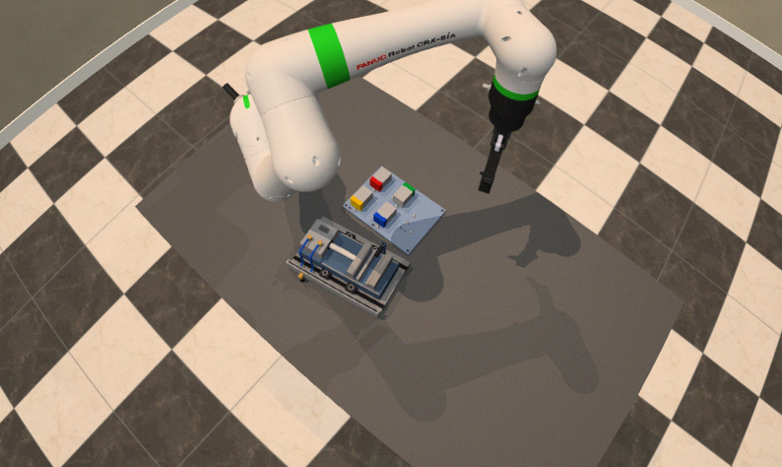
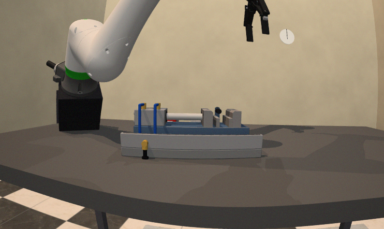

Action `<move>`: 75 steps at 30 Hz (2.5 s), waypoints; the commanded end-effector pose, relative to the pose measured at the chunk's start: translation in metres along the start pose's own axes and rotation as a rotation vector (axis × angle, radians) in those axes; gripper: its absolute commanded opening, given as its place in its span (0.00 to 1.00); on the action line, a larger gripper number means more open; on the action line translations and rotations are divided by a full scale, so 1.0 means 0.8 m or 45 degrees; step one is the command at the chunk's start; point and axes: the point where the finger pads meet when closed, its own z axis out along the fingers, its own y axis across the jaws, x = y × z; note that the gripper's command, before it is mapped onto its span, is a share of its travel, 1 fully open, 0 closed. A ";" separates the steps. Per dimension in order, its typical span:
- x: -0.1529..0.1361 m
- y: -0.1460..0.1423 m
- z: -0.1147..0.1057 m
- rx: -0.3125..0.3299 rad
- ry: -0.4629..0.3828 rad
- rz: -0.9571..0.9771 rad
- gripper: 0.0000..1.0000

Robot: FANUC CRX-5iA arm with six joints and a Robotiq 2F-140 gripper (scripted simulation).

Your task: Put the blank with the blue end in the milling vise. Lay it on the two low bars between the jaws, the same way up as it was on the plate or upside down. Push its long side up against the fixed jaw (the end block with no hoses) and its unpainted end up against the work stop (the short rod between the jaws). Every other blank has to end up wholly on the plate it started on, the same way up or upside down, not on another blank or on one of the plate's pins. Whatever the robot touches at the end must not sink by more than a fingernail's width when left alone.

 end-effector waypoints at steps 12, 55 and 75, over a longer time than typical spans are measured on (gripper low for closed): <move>0.000 0.000 -0.001 0.001 0.002 0.000 1.00; 0.000 0.000 -0.001 0.001 0.002 0.000 0.33; 0.000 0.000 -0.001 0.001 0.002 0.000 0.33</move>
